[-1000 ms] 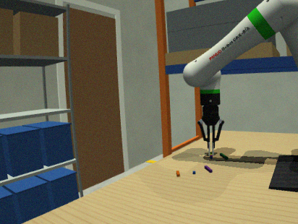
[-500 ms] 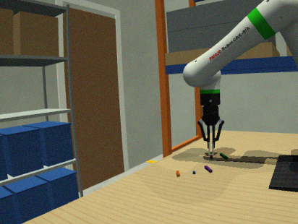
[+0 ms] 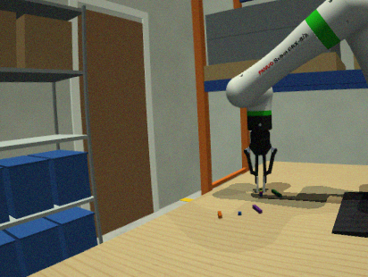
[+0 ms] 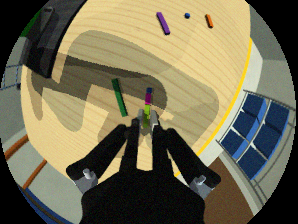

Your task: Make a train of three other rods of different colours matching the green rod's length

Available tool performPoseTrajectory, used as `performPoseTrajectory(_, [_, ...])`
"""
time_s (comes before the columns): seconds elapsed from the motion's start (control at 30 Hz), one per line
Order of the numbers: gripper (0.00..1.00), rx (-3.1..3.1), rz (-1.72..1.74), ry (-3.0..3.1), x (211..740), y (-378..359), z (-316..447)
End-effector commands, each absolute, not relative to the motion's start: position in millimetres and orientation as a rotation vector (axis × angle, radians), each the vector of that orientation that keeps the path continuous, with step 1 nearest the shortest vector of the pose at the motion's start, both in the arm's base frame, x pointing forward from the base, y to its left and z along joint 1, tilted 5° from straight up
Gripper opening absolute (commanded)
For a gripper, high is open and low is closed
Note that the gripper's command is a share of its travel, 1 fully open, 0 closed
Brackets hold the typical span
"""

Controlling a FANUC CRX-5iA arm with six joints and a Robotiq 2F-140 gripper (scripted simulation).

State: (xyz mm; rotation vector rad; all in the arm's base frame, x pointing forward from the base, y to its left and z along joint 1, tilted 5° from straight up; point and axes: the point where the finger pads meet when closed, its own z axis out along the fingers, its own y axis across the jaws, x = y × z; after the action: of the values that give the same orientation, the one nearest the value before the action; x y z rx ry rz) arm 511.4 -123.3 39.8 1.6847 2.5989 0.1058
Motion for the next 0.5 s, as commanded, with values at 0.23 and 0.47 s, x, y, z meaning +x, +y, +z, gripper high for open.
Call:
performPoseTrajectory(0.23, [0.15, 1.685, 0.106, 2.599, 511.6, -123.3, 40.0])
performPoseTrajectory(0.47, [0.15, 1.685, 0.106, 2.599, 511.5, -123.4, 40.7])
